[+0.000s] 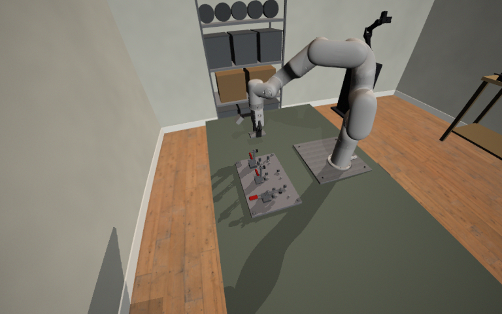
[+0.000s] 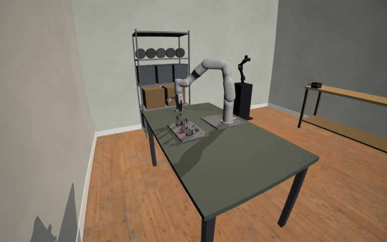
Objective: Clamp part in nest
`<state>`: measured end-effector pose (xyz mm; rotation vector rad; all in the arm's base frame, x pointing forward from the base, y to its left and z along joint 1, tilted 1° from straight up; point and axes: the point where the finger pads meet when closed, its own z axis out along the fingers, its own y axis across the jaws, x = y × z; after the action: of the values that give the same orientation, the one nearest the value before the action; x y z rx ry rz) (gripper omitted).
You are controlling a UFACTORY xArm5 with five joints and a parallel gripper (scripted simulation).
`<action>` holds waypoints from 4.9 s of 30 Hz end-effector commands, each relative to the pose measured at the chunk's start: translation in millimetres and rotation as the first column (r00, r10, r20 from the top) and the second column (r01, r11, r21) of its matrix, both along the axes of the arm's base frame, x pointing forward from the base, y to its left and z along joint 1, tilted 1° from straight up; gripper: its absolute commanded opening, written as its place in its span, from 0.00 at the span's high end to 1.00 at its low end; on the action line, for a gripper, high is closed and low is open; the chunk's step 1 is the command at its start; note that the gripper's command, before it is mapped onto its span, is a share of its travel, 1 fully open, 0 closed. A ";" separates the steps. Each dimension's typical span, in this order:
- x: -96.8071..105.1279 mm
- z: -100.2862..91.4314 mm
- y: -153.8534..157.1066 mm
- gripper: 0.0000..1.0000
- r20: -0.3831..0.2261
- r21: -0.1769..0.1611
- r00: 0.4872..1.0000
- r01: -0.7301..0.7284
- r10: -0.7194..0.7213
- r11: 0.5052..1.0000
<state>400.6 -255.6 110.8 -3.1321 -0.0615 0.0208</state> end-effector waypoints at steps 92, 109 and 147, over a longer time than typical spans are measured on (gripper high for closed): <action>-21.0 -18.5 216.6 1.00 -0.006 -0.007 1.000 0.000 0.000 1.000; -22.6 -20.9 265.6 1.00 -0.008 -0.009 1.000 0.000 0.000 1.000; -22.6 -22.0 266.8 1.00 -0.008 -0.009 1.000 0.000 0.000 1.000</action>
<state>376.7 11.1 88.4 -3.1410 -0.0618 0.0392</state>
